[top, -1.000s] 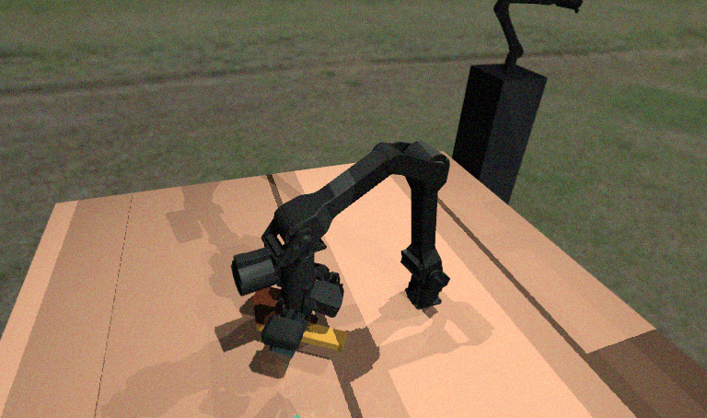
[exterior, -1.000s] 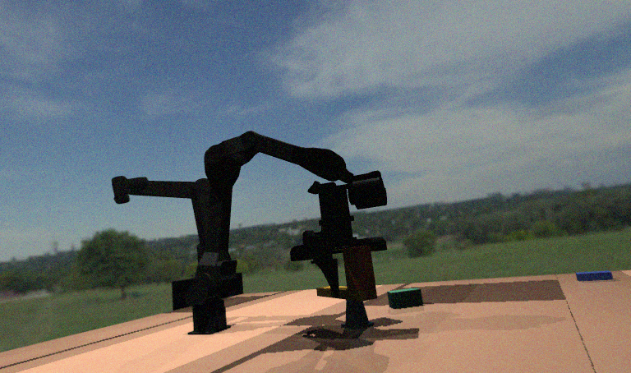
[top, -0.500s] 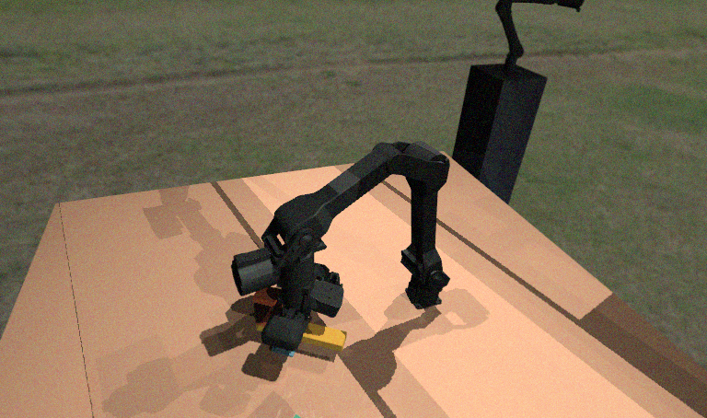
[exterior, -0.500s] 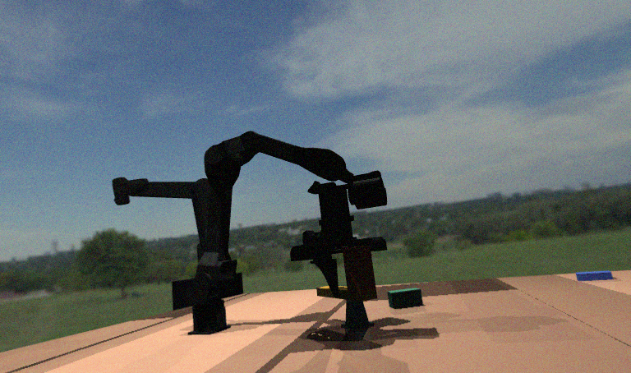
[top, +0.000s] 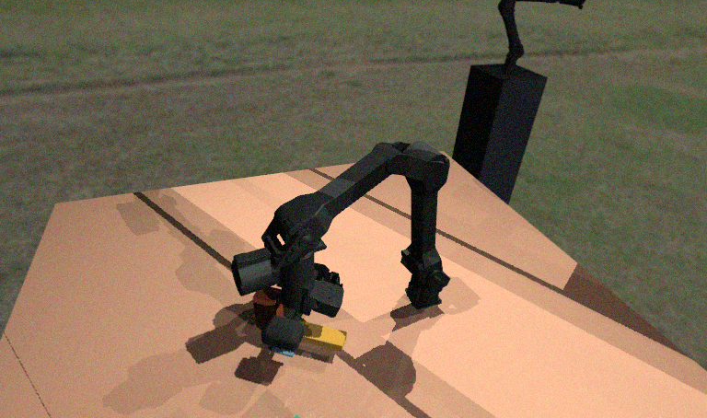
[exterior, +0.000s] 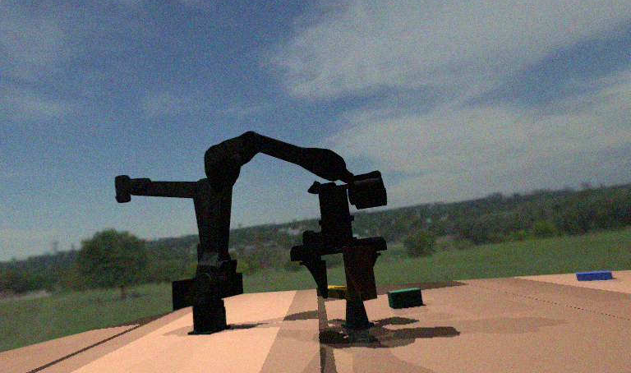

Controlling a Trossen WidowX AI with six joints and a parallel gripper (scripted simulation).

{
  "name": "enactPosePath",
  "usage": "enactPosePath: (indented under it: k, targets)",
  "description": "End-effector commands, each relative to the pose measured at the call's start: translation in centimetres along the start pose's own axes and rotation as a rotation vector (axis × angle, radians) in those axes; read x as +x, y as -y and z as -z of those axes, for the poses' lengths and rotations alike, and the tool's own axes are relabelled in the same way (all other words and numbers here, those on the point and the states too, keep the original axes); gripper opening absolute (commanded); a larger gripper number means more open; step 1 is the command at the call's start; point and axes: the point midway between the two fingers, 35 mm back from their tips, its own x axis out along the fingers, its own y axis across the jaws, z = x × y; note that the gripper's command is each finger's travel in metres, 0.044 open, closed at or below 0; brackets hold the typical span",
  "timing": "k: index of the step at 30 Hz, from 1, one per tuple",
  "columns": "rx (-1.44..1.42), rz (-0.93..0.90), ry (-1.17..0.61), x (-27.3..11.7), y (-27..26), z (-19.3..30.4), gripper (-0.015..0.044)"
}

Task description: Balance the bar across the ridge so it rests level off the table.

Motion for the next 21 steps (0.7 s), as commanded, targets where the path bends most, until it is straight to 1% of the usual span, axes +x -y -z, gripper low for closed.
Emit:
enactPosePath:
  k: [1,7,9,21]
  targets:
    - [0.000,0.000,0.000,-0.8,0.1,0.1,0.0440]
    - [0.000,0.000,0.000,-8.2,0.2,0.2,0.0440]
    - [0.000,0.000,0.000,-9.8,0.0,0.0,0.0440]
    - [0.000,0.000,0.000,-10.0,0.0,0.0,0.0440]
